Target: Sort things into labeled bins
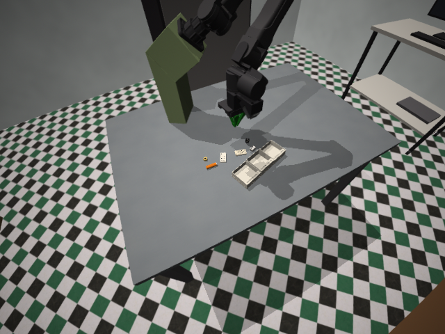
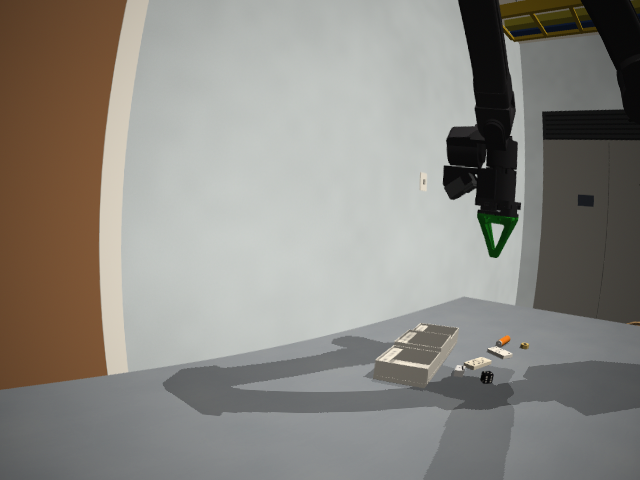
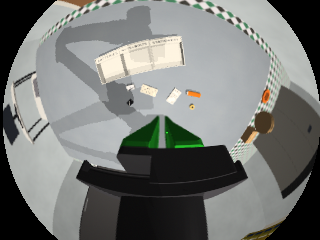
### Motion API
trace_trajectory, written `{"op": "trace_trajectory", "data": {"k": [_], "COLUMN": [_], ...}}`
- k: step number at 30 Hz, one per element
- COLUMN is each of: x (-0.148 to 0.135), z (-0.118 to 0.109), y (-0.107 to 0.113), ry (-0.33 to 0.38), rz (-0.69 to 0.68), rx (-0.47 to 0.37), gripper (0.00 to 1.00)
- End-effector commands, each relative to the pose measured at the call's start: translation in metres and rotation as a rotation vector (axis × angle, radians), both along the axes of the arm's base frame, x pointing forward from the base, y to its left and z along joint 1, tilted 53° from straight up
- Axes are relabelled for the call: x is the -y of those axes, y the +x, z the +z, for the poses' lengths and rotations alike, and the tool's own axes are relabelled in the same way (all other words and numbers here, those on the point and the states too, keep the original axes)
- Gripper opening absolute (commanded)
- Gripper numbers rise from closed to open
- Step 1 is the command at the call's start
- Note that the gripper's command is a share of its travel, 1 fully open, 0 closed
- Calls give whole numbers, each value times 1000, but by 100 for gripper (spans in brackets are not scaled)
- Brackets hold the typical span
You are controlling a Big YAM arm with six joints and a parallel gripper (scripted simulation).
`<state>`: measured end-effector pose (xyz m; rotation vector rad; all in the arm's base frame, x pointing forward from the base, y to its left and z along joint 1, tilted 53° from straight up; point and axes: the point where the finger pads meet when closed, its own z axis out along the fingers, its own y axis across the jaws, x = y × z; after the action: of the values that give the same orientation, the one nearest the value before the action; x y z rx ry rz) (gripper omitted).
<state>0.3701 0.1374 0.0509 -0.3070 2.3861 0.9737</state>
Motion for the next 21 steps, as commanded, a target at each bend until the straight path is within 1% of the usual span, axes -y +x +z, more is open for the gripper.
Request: {"op": "trace_trajectory", "data": {"k": [1,2,3,5,6,9,13,14,15,18,21], "x": [30,38,40,41,29,28,27,38,38,27,29], "z": [-9,-9,-9,-9,-9,-2,-1,-9,-8,-5,-1], "y": [-4,-8,-9,-10,-14,-15,-16,-15,-14,-17,-16], "ry": [20,51,53,53,51,48,47,50,50,47,47], "rz": [-27,-38,-39,-39,-7,-8,-8,-41,-41,-9,-17], "rx": [-78,-114,-116,-116,-118,-99,-97,-120,-119,-110,-101], "gripper": [8,8,8,8,8,8,8,8,8,8,8]}}
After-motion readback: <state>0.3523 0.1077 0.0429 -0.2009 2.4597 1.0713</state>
